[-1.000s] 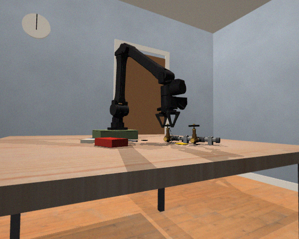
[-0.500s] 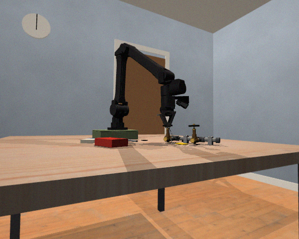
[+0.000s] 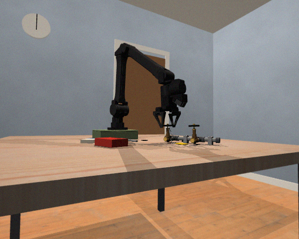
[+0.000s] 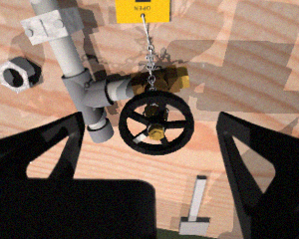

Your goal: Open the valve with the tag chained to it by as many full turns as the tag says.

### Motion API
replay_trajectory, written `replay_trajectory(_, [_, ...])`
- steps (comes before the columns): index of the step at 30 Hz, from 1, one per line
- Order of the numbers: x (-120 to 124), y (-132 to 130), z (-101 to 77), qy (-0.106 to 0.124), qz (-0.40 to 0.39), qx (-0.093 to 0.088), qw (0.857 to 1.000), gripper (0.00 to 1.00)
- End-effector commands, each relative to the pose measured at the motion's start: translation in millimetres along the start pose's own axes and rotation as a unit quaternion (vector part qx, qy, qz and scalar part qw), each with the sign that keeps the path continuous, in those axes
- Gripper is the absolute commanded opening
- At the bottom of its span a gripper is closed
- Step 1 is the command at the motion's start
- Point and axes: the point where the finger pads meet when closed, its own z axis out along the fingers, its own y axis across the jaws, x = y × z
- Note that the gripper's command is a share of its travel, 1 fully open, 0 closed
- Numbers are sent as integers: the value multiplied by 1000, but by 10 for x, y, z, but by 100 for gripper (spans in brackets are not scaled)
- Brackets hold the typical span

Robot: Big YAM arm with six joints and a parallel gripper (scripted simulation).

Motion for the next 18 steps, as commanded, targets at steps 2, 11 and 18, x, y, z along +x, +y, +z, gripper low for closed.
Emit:
replay_trajectory(2, [-139,-41,-135,-16,200,2,980,100])
replay_trajectory(11, [-138,-30,-134,-15,426,-4,904,100])
replay_trajectory(18, [-136,-30,-133,-14,596,-7,803,100])
